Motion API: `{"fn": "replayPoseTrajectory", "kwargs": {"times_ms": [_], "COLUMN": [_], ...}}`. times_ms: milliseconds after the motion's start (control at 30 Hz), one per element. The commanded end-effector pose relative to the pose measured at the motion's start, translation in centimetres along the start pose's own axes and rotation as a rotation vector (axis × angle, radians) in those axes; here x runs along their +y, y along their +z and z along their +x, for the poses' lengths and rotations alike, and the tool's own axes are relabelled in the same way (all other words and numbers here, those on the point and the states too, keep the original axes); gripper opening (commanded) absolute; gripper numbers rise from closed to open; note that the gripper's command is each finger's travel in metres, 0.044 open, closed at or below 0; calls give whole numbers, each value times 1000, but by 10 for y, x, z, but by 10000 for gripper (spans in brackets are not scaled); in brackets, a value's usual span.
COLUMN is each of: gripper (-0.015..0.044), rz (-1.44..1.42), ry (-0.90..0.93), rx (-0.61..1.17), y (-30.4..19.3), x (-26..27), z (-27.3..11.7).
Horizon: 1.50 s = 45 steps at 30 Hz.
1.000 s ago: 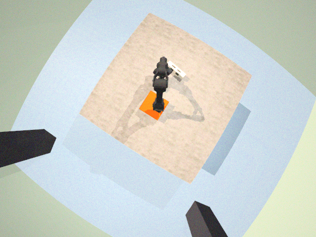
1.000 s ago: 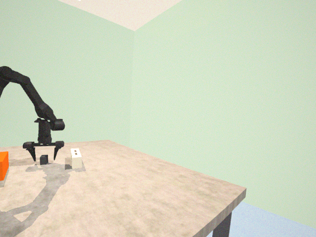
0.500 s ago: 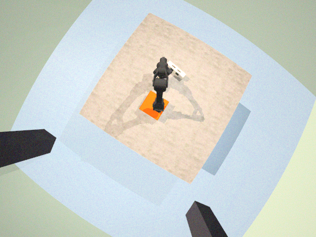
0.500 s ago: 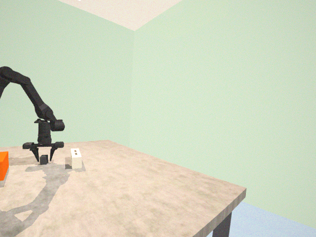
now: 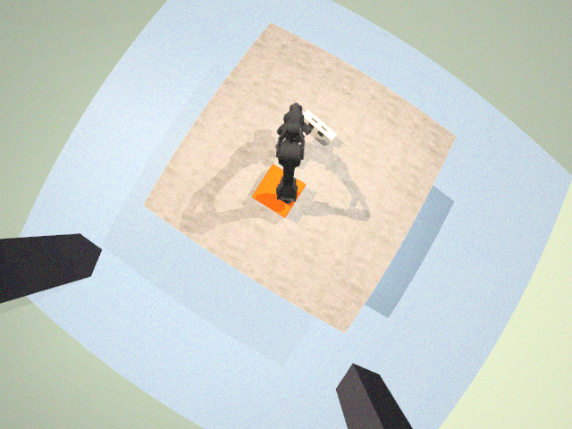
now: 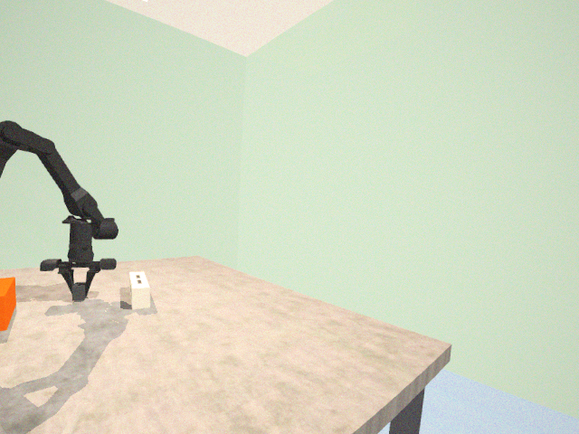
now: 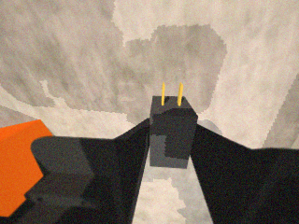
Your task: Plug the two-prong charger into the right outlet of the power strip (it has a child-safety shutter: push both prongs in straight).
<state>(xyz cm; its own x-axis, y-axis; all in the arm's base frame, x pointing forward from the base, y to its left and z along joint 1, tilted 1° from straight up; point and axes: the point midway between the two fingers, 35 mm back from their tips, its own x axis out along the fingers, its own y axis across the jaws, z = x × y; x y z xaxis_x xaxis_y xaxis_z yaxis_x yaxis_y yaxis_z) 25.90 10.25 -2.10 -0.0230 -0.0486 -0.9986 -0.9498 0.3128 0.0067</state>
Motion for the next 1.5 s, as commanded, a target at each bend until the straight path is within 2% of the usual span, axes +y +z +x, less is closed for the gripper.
{"fn": "replayPoseTrajectory", "kwargs": {"times_ms": [0,333,1467], "gripper": [0,0,0], "rz": [0,1,589], "ry": [-11,-9,23], "rx": [-6,0,-14], "y": [1,-8,-28], "x": [-3,2,-18], "z": [-16,-50,-30]}}
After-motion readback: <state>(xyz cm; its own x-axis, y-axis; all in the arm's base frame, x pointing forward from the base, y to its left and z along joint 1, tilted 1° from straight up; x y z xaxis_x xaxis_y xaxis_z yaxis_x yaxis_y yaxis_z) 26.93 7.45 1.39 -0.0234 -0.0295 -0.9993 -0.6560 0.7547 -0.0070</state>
